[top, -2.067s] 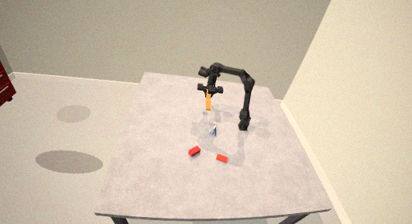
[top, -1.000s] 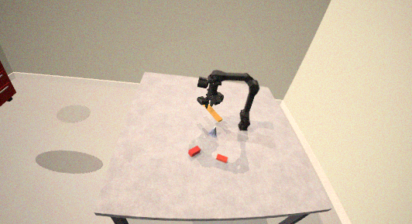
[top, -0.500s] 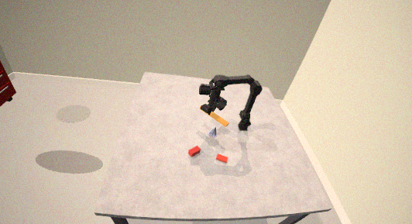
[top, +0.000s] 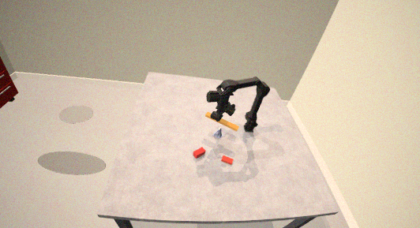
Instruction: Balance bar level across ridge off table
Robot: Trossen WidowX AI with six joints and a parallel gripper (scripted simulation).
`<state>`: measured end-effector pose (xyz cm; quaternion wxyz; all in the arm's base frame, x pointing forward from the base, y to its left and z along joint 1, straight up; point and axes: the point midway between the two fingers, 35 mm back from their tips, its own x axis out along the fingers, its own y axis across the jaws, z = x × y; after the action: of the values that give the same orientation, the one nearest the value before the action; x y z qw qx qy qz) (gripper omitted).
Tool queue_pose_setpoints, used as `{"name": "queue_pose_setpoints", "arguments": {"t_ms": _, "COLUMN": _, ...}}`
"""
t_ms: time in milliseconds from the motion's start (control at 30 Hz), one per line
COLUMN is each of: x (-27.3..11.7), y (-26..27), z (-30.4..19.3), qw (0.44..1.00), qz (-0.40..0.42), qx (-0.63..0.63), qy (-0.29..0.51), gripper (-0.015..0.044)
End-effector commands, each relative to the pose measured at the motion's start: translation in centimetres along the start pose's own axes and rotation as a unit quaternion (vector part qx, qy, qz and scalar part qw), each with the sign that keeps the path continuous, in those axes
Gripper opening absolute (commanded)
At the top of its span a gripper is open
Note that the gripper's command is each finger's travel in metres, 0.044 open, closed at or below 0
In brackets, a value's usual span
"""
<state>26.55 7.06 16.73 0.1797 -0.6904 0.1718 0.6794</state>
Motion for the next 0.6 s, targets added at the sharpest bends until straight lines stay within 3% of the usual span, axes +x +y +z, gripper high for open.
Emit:
{"name": "queue_pose_setpoints", "arguments": {"t_ms": 0, "x": 0.1, "y": -0.4, "z": 0.2, "qw": 1.000, "qz": -0.001, "qx": -0.010, "qy": 0.002, "gripper": 0.0000}}
{"name": "queue_pose_setpoints", "arguments": {"t_ms": 567, "x": 2.8, "y": -0.7, "z": 0.1, "qw": 1.000, "qz": -0.001, "qx": -0.011, "qy": 0.002, "gripper": 0.0000}}
